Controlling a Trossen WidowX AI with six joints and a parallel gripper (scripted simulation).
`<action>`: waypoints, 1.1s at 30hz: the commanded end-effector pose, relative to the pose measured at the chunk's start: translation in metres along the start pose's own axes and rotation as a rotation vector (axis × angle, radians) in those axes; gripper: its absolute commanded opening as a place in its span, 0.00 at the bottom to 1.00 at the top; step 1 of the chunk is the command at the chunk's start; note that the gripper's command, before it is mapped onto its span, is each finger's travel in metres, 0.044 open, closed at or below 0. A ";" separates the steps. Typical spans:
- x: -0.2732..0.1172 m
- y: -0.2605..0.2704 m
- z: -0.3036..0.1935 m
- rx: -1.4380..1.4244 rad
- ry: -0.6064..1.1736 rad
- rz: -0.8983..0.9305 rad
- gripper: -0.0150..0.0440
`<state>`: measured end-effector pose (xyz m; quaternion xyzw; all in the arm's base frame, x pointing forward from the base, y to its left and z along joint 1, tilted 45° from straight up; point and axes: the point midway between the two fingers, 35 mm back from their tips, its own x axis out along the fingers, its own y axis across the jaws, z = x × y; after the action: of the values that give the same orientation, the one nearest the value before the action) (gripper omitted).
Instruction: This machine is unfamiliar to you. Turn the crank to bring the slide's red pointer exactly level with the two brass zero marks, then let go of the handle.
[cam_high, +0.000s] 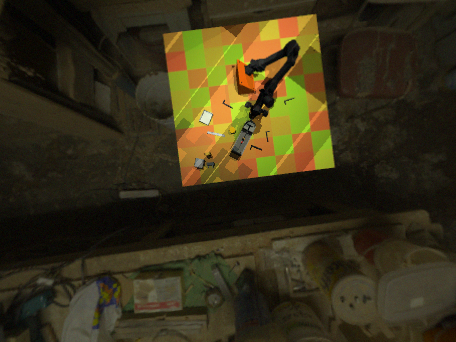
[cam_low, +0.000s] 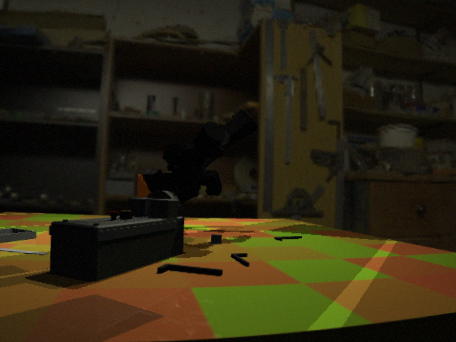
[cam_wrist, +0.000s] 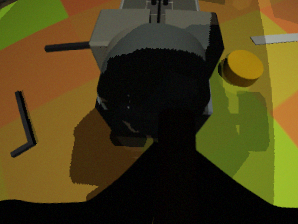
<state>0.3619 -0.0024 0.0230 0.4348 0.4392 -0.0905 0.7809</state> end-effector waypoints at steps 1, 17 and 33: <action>0.000 0.000 0.000 0.000 0.000 0.000 0.25; 0.000 0.000 0.000 0.000 0.000 0.000 0.61; -0.021 0.000 0.023 -0.001 0.000 -0.002 1.00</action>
<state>0.3593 -0.0130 0.0299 0.4339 0.4490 -0.0927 0.7756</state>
